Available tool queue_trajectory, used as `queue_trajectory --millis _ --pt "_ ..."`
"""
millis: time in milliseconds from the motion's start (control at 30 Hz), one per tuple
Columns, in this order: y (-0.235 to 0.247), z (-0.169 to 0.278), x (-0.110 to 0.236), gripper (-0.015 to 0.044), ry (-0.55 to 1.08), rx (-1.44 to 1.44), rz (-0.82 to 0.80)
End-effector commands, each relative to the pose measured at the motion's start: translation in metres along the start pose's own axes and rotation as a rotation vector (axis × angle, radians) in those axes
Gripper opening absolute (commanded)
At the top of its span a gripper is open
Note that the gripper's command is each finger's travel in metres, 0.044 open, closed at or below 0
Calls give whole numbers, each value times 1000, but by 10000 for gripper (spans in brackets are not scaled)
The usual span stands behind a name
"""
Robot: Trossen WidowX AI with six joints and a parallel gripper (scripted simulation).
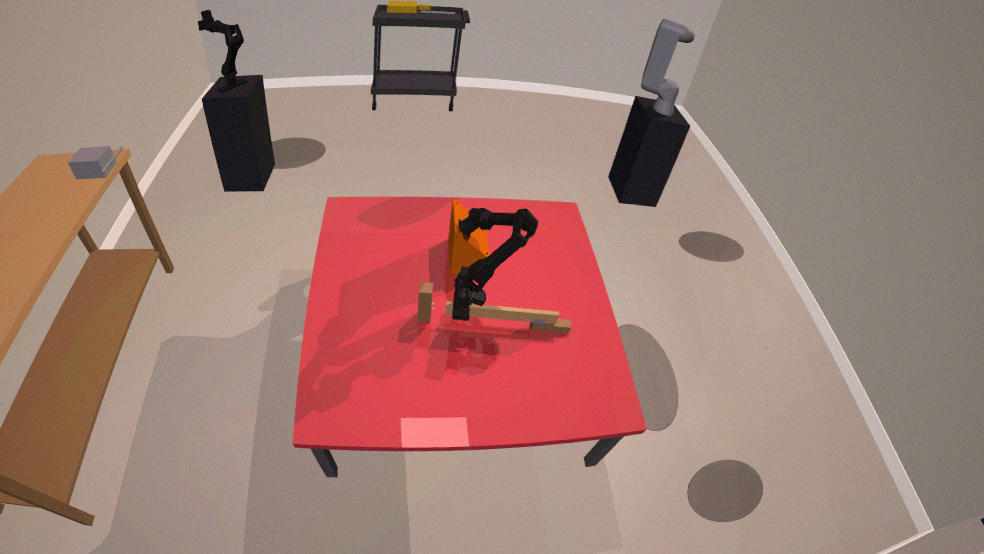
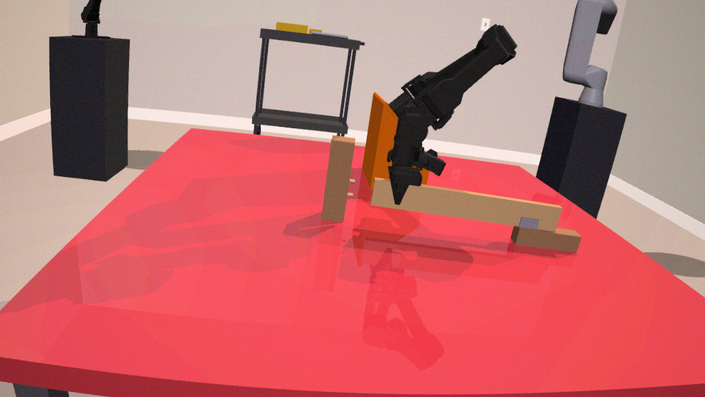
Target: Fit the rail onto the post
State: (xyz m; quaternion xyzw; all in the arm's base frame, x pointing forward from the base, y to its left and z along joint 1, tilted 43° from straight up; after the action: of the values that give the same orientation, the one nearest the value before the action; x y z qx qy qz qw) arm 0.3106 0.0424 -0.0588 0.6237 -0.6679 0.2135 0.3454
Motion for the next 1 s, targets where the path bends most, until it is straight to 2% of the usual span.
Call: queue_trajectory --millis 0,967 --pt "-1 2 1 0 -1 1 5" --pt "-2 11 2 0 0 1 5"
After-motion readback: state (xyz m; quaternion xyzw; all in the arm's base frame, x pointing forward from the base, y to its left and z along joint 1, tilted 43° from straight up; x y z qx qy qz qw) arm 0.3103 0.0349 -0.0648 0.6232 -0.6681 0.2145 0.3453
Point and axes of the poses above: the point midway between the two fingers, 35 mm back from their tips, its own x axis back along the fingers, its own y axis across the jaws, z = x × y, the point moved 5 cm from there along x, back along the fingers, and after that the axes turned 7 degrees about -x, right-handed, at the moved point
